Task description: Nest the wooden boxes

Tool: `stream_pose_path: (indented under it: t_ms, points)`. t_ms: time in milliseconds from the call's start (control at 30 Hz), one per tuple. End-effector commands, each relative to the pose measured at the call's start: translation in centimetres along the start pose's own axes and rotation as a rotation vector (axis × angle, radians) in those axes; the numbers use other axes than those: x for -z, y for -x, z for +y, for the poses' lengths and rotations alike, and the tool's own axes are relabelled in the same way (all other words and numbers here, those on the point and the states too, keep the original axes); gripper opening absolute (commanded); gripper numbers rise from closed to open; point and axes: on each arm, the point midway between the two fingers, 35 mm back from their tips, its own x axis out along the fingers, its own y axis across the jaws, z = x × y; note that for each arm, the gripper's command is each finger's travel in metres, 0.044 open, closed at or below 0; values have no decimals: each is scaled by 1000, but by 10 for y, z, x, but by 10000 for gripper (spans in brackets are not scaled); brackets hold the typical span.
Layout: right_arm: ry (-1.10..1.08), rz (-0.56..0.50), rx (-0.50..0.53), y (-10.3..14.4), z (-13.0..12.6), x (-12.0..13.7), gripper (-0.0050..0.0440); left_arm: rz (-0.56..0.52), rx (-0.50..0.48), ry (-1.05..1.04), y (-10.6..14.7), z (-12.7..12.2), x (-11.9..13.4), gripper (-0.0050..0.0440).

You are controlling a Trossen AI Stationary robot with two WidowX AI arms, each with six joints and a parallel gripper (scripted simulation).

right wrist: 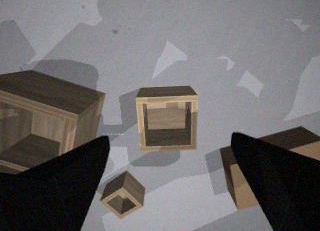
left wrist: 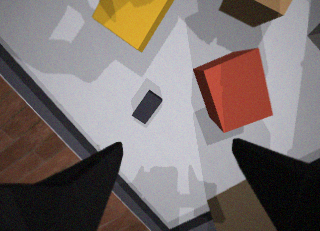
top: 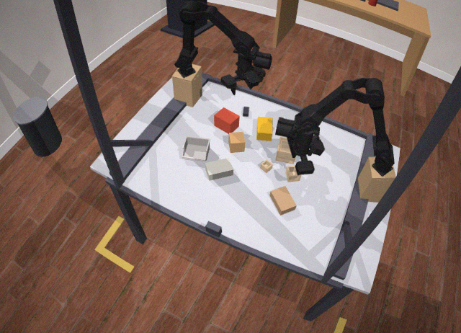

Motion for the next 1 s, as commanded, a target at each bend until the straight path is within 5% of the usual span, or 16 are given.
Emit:
stream_pose_path:
  t_ms: [0, 967]
  points:
    - [0, 19, -8, 5, 2, 6, 400, -22, -11, -6, 6, 3, -5, 400]
    - [0, 18, -7, 5, 1, 4, 400, -16, -13, -4, 5, 2, -3, 400]
